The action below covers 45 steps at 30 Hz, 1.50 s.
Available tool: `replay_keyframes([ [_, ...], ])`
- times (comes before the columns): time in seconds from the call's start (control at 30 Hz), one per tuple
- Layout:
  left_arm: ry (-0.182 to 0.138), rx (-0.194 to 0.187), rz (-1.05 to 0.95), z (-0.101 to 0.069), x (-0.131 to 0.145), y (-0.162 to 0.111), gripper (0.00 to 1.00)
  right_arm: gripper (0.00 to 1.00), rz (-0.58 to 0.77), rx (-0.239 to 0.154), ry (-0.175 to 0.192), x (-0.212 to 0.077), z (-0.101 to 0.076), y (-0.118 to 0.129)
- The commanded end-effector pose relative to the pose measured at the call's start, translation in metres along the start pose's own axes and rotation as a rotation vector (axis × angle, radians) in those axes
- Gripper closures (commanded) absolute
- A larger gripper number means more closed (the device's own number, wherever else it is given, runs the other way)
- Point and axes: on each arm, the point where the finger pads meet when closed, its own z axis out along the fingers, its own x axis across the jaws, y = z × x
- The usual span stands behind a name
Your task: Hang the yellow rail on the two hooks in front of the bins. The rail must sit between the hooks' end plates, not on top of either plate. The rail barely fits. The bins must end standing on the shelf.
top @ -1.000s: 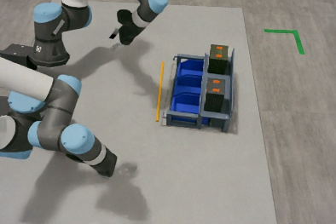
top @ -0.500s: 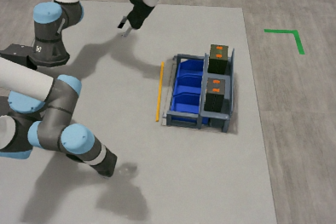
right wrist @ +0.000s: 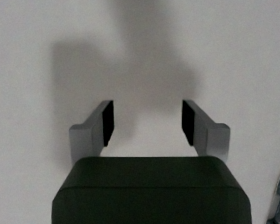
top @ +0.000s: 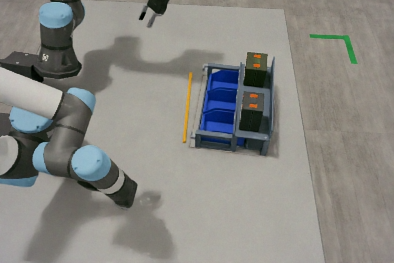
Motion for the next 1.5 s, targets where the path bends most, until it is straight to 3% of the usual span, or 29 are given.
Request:
replay_keyframes([
  [0.0, -0.085, -0.012, -0.058, -0.006, 0.039, 0.026, 0.00, 0.00, 0.000, -0.001, 0.000, 0.000, 0.000, 0.000],
  [0.27, -0.185, -0.062, -0.178, -0.011, 0.109, 0.048, 0.00, 0.00, 0.000, -0.001, 0.000, 0.000, 0.000, 0.000],
  [0.43, -0.230, -0.099, -0.247, -0.012, 0.150, 0.054, 0.00, 0.00, 0.000, -0.001, 0.000, 0.000, 0.000, 0.000],
  [0.5, -0.230, -0.099, -0.247, -0.012, 0.150, 0.054, 0.00, 0.00, 0.000, -0.001, 0.000, 0.000, 0.000, 0.000],
  [0.73, -0.287, -0.169, -0.363, -0.013, 0.219, 0.054, 0.00, 0.00, 0.000, -0.001, 0.000, 0.000, 0.000, 0.000],
  [1.0, -0.318, -0.241, -0.469, -0.012, 0.280, 0.042, 0.00, 0.00, 0.000, -0.001, 0.000, 0.000, 0.000, 0.000],
  [1.07, -0.318, -0.241, -0.469, -0.012, 0.280, 0.042, 0.00, 0.00, 0.000, -0.001, 0.000, 0.000, 0.000, 0.000],
  [1.47, -0.325, -0.348, -0.618, -0.011, 0.362, 0.008, 0.00, 0.00, 0.000, -0.001, 0.000, 0.000, 0.000, 0.000],
])
